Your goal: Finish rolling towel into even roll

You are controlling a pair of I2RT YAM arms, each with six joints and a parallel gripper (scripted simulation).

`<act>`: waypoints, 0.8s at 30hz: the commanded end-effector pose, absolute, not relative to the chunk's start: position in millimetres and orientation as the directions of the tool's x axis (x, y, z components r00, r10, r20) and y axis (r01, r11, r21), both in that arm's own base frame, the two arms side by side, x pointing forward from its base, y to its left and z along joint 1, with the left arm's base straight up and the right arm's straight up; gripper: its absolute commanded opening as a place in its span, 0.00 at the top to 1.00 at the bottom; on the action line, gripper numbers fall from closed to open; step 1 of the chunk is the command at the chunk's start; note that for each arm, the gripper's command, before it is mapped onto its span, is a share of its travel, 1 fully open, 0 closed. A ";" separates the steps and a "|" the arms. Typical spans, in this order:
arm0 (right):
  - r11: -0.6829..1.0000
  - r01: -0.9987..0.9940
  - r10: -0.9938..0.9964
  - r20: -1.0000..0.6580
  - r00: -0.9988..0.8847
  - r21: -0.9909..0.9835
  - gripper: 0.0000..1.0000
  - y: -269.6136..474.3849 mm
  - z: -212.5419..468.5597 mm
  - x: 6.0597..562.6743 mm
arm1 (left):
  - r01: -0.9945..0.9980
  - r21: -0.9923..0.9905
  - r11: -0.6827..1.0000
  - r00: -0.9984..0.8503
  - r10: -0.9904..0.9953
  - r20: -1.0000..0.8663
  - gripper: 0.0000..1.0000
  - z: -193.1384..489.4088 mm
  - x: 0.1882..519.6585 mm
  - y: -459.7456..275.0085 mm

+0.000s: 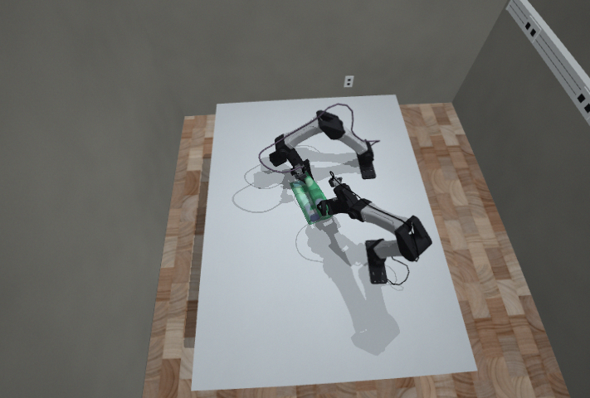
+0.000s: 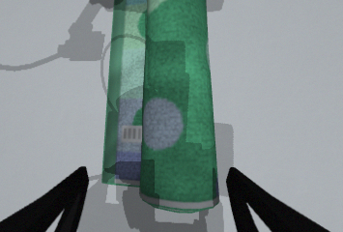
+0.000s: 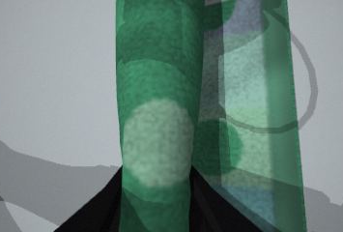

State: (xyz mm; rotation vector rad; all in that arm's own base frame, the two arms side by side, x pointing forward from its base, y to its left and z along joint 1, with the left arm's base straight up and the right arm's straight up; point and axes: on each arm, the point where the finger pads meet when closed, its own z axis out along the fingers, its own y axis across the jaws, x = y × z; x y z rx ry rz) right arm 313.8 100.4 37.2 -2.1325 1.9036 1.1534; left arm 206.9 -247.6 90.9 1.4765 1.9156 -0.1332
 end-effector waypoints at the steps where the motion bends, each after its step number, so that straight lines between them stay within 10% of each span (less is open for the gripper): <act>1: -0.261 -0.842 -0.836 -0.547 -0.047 0.471 0.59 100.6 31.1 311.9 | 0.874 0.342 0.346 -0.078 0.793 -0.604 0.02 87.9 213.5 -255.1; 24: -0.261 -0.842 -0.836 -0.547 -0.047 0.471 0.59 100.6 31.1 311.9 | 0.875 0.342 0.343 -0.075 0.793 -0.604 0.02 43.4 224.0 -267.4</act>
